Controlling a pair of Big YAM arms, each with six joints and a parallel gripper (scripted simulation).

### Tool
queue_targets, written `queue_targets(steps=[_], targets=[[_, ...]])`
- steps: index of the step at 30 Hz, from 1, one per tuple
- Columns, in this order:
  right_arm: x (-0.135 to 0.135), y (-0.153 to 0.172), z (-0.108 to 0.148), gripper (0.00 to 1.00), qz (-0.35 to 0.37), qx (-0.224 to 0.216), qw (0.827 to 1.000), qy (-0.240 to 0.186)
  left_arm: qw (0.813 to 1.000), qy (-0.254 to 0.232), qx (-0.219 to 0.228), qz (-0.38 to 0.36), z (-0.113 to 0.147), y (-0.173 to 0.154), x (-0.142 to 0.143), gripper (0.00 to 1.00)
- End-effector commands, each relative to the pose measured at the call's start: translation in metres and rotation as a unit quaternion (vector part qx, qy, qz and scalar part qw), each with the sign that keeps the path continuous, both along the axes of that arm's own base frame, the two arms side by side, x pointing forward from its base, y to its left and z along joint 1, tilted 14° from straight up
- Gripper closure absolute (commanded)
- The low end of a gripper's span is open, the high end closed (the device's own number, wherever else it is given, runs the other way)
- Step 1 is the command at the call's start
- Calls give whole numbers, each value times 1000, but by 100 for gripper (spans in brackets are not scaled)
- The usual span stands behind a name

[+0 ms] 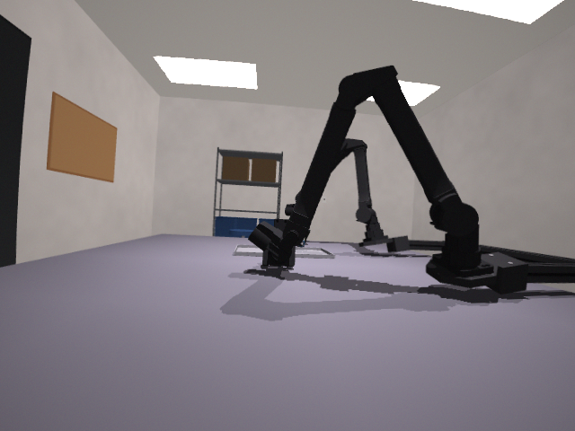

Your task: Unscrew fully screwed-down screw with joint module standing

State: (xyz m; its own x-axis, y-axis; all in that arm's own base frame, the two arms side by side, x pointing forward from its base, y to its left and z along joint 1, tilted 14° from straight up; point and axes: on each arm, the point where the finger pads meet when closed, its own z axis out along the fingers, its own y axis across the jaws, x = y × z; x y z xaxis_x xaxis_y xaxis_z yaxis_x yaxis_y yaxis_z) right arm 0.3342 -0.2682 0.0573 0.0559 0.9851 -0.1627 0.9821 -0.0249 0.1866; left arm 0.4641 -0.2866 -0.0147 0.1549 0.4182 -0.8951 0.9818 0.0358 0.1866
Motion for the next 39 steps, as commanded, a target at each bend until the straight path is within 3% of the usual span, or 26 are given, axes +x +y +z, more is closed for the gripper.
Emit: queue_targets(steps=[1,23,24,39], targets=[[1,-5,-5,35,0,0,1000,-1,1000,-12,-3,4,-1,1,14,41],[0,-6,-5,35,1,-1,1000,0,1000,-12,-3,4,-1,1,14,41],[0,-6,-5,45,1,-1,1000,0,1000,-12,-3,4,-1,1,14,41],[0,-6,-5,45,1,-1,1000,0,1000,-12,-3,4,-1,1,14,41]])
